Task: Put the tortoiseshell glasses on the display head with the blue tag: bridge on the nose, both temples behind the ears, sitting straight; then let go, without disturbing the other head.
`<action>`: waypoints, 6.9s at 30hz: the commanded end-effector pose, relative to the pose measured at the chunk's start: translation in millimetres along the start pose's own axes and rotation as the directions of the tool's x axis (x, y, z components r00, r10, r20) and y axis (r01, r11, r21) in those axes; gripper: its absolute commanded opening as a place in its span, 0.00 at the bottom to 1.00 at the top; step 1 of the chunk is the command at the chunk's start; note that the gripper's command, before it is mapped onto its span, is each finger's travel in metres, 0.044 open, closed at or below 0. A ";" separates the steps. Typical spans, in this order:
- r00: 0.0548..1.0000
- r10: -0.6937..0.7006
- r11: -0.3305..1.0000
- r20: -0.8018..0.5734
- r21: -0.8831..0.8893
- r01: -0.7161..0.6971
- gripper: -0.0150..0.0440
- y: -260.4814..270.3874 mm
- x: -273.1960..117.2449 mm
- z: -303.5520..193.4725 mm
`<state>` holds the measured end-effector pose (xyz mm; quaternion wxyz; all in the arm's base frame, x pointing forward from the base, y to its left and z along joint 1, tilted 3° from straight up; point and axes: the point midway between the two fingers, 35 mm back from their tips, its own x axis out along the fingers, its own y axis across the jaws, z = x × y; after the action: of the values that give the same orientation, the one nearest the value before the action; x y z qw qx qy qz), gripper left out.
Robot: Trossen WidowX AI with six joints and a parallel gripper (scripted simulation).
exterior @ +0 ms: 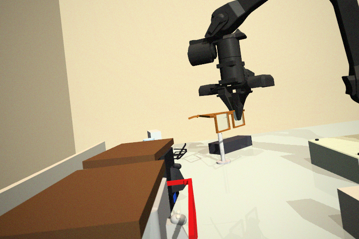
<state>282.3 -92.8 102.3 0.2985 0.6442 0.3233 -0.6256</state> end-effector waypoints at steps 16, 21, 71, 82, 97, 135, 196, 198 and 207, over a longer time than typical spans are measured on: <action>1.000 0.001 1.000 0.007 -0.006 -0.001 0.25 42.1 6.6 57.1; 1.000 0.001 1.000 0.007 -0.006 -0.001 0.25 43.2 28.2 57.1; 1.000 0.000 1.000 0.005 -0.006 0.000 0.25 21.9 62.3 31.8; 1.000 -0.001 1.000 0.004 -0.006 0.001 0.25 18.6 62.3 24.1; 1.000 -0.001 1.000 0.003 -0.006 0.001 0.25 15.3 62.4 13.5; 1.000 -0.001 1.000 0.004 -0.006 0.001 0.25 15.9 43.4 17.4; 1.000 0.000 1.000 0.011 -0.005 0.000 0.25 32.3 61.7 96.6; 1.000 0.000 1.000 0.011 -0.005 0.000 0.25 31.6 61.7 97.5; 1.000 0.000 1.000 0.011 -0.005 0.000 0.25 26.9 61.7 103.8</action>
<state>243.8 -187.5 33.7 0.2975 0.6401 0.3252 -0.6293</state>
